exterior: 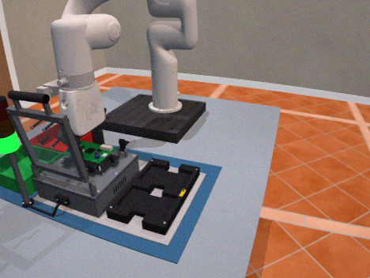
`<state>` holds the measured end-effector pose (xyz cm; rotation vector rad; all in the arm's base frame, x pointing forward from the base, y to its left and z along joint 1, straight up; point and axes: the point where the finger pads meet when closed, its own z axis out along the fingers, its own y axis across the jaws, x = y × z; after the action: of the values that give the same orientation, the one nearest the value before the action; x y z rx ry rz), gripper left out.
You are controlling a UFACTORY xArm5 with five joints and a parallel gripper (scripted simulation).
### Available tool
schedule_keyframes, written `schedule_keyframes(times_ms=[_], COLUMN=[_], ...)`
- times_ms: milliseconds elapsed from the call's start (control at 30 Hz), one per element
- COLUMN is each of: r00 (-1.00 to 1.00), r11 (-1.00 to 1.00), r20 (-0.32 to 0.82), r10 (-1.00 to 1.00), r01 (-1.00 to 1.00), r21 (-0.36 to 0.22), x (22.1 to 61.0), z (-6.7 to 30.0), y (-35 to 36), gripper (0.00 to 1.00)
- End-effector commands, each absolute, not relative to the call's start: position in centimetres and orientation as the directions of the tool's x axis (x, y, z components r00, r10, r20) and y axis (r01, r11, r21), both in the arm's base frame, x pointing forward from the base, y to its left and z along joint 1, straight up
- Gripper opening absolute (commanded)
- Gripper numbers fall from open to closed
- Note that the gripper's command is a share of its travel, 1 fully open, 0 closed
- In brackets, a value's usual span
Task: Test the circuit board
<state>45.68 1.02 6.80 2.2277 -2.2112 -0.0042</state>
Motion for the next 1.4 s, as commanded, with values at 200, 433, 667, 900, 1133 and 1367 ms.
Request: schedule_keyframes(times_ms=[200, 433, 667, 900, 1133, 1367], r00=[0.007, 0.007, 0.007, 0.007, 0.007, 0.007], r11=[-0.007, -0.007, -0.007, -0.007, -0.007, -0.007], r20=[0.000, 0.000, 0.000, 0.000, 0.000, 0.000], r10=[-1.000, -1.000, -1.000, -1.000, -1.000, -1.000], r01=[-1.000, -1.000, -1.000, -1.000, -1.000, -1.000], r21=[0.000, 0.000, 0.000, 0.000, 0.000, 0.000], x=[45.8, 45.8, 45.8, 45.8, 45.8, 45.8], z=[7.4, 9.4, 11.4, 13.9, 14.9, 15.0], y=[1.0, 1.0, 1.0, 1.0, 1.0, 1.0], gripper=[0.79, 0.79, 0.79, 0.79, 0.79, 0.79])
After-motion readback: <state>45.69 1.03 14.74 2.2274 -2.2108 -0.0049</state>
